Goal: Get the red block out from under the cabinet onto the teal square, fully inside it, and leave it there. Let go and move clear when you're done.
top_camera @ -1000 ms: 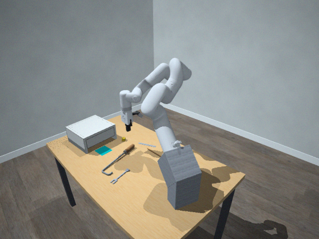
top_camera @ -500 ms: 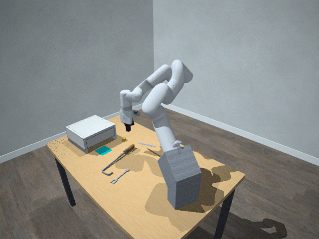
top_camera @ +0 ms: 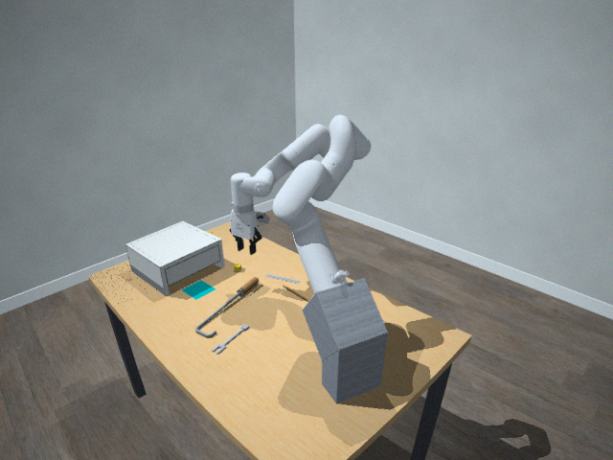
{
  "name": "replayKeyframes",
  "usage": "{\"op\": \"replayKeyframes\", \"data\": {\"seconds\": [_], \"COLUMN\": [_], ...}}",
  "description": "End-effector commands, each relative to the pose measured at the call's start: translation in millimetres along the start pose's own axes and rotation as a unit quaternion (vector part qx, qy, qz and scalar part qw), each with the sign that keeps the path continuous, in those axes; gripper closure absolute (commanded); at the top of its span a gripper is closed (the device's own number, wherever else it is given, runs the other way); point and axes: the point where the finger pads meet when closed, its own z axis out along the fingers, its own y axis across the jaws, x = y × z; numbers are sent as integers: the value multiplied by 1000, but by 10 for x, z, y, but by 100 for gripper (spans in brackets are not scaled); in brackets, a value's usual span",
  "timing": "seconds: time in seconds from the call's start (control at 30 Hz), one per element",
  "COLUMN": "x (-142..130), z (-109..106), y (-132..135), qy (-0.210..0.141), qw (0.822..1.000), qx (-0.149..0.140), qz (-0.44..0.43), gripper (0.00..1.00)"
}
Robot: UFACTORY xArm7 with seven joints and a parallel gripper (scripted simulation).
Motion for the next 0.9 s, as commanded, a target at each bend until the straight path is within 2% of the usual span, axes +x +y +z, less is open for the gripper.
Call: {"op": "replayKeyframes", "data": {"seconds": [0.0, 0.87], "x": [4, 4], "z": [-8, 30], "y": [-11, -11], "qy": [0, 0], "qw": [1000, 1000], "qx": [1, 1], "qz": [0, 0], "gripper": [43, 43]}}
